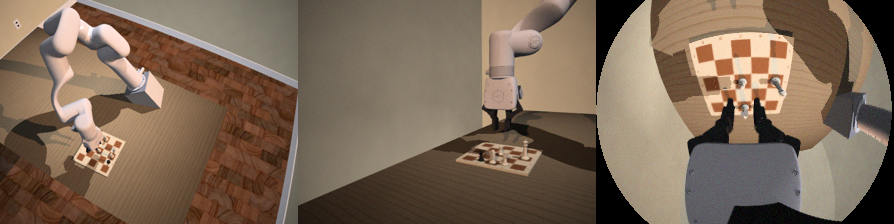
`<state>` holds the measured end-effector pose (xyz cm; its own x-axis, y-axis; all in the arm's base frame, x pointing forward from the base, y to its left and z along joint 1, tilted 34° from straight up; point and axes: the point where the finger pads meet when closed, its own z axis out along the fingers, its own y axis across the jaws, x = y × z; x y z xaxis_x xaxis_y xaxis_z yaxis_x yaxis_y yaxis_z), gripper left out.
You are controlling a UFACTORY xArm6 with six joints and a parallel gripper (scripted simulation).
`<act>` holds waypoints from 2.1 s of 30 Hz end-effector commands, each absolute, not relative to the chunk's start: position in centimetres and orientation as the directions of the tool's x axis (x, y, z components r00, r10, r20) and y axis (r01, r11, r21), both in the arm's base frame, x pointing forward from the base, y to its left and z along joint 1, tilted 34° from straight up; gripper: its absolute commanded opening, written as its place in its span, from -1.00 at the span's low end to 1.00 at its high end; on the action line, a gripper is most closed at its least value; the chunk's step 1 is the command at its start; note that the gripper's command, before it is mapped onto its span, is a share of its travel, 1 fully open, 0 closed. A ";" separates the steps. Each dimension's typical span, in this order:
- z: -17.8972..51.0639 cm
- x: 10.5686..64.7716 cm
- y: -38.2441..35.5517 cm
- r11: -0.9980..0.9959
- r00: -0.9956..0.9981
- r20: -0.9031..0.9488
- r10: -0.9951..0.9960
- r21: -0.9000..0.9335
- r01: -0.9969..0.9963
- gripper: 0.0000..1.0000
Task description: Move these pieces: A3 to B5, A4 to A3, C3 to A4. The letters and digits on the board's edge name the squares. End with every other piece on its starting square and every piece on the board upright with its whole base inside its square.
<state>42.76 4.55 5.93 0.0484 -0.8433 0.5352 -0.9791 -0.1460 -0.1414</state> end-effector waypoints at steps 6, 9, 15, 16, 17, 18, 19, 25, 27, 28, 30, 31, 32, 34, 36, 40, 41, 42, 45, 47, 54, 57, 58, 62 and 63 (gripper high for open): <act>5.3 43.1 4.2 -0.147 0.048 0.534 -0.844 -0.145 -0.979 -0.31; 4.9 43.2 3.9 -0.147 0.048 0.534 -0.844 -0.145 -0.979 -0.31; 4.1 43.4 3.4 -0.147 0.048 0.534 -0.844 -0.145 -0.979 -0.31; 4.0 43.4 3.4 -0.147 0.048 0.534 -0.844 -0.145 -0.979 -0.31; 3.9 43.5 3.3 -0.147 0.048 0.534 -0.844 -0.145 -0.979 -0.31; 3.8 43.5 3.2 -0.147 0.048 0.534 -0.844 -0.145 -0.979 -0.31; 3.6 43.5 3.1 -0.147 0.048 0.534 -0.844 -0.145 -0.979 -0.31; 3.2 43.7 2.8 -0.147 0.048 0.534 -0.844 -0.145 -0.979 -0.31; 3.0 43.7 2.7 -0.147 0.048 0.534 -0.844 -0.145 -0.979 -0.31; 2.9 43.7 2.7 -0.147 0.048 0.534 -0.844 -0.145 -0.979 -0.31; 2.8 43.8 2.6 -0.147 0.048 0.534 -0.844 -0.145 -0.979 -0.31; 2.7 43.8 2.5 -0.147 0.048 0.534 -0.844 -0.145 -0.979 -0.31; 2.7 43.8 2.5 -0.147 0.048 0.534 -0.844 -0.145 -0.979 -0.31; 2.6 43.9 2.4 -0.147 0.048 0.534 -0.844 -0.145 -0.979 -0.31; 2.5 43.9 2.4 -0.147 0.048 0.534 -0.844 -0.145 -0.979 -0.31; 2.4 43.9 2.4 -0.147 0.048 0.534 -0.844 -0.145 -0.979 -0.31; 2.4 43.9 2.3 -0.147 0.048 0.534 -0.844 -0.145 -0.979 -0.31; 2.4 43.9 2.3 -0.147 0.048 0.534 -0.844 -0.145 -0.979 -0.31; 2.4 43.9 2.3 -0.147 0.048 0.534 -0.844 -0.145 -0.979 -0.31; 2.4 43.9 2.3 -0.147 0.048 0.534 -0.844 -0.145 -0.979 -0.31; 2.4 43.9 2.3 -0.147 0.048 0.534 -0.844 -0.145 -0.979 -0.31; 2.4 43.9 2.3 -0.147 0.048 0.534 -0.844 -0.145 -0.979 -0.31; 2.4 43.9 2.3 -0.147 0.048 0.534 -0.844 -0.145 -0.979 -0.31; 2.4 43.9 2.3 -0.147 0.048 0.534 -0.844 -0.145 -0.979 -0.31; 2.4 43.9 2.3 -0.147 0.048 0.534 -0.844 -0.145 -0.979 -0.31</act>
<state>43.80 2.24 2.27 0.0484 -0.8434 0.5351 -0.9791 -0.1459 -0.1415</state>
